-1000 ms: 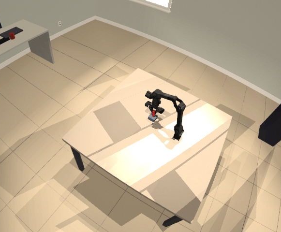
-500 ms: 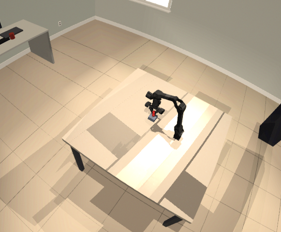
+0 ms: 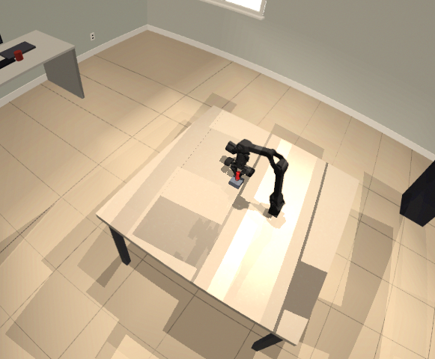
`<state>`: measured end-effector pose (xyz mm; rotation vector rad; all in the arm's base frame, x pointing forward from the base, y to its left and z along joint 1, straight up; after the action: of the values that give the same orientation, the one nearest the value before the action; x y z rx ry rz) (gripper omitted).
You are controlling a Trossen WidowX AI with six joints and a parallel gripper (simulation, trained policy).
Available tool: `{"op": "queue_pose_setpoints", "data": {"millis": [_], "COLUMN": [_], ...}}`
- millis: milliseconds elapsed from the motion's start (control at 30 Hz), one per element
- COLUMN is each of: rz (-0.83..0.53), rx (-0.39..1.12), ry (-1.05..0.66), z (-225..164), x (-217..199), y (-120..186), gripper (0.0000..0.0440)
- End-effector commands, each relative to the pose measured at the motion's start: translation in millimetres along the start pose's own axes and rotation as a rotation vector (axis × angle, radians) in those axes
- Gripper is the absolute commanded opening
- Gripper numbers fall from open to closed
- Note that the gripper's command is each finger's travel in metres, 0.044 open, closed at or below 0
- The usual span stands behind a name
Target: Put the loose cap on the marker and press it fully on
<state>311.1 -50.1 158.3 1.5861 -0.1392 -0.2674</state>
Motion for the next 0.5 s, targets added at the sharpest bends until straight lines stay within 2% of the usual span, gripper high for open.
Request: {"op": "queue_pose_setpoints", "data": {"millis": [0, 100, 133, 467], "rz": [-0.054, -0.054, -0.055, -0.049], "rx": [-0.013, -0.013, -0.015, -0.034], "ry": [0.006, 0.006, 0.006, 0.034], "z": [1.7, 1.7, 1.9, 6.9], "x": [-0.2, -0.2, -0.3, 0.2], "y": [-19.4, -19.4, -20.1, -25.5], "gripper": [0.0019, 0.0022, 0.0048, 0.0057]}}
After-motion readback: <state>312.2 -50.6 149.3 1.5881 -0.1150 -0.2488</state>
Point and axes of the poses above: the point midway between the two fingers, 35 mm back from their tips, its own y axis back along the fingers, its own x axis across the jaws, z = x × y, the point moved 5 cm from there along y, back along the fingers, and after that the axes turned 13 degrees about -y, right-handed, at the moved point
